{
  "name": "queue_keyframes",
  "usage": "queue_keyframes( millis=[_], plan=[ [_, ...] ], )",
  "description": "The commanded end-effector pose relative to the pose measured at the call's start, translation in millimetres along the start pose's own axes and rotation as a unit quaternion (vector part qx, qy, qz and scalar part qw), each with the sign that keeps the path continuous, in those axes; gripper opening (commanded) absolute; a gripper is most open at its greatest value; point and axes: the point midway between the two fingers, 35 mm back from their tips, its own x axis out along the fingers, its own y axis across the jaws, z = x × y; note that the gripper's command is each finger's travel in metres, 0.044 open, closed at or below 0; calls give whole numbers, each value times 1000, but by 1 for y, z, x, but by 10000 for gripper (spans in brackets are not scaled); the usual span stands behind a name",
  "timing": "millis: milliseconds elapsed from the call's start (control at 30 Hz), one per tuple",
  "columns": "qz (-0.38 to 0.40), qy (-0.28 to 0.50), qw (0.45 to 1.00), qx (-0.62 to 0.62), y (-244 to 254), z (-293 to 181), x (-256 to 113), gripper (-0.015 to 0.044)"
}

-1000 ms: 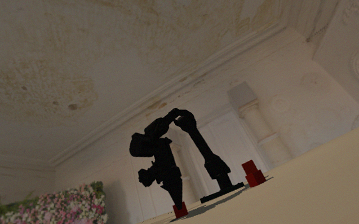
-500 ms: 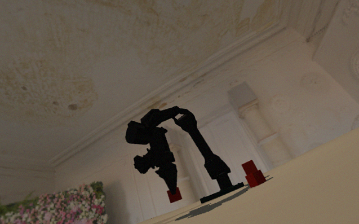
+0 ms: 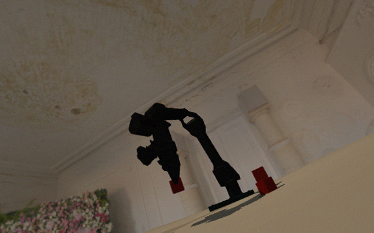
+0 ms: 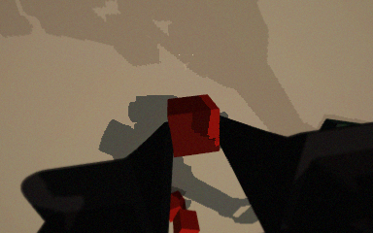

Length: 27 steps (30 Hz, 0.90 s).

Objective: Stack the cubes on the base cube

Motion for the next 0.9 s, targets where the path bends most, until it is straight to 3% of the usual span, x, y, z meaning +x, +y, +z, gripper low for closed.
queue_keyframes(
  millis=[0,867],
  plan=[
    [3,-2,1000,3,-1,-1,-15,105],
    [7,6,990,-138,25,-56,-16,105]
  ],
)
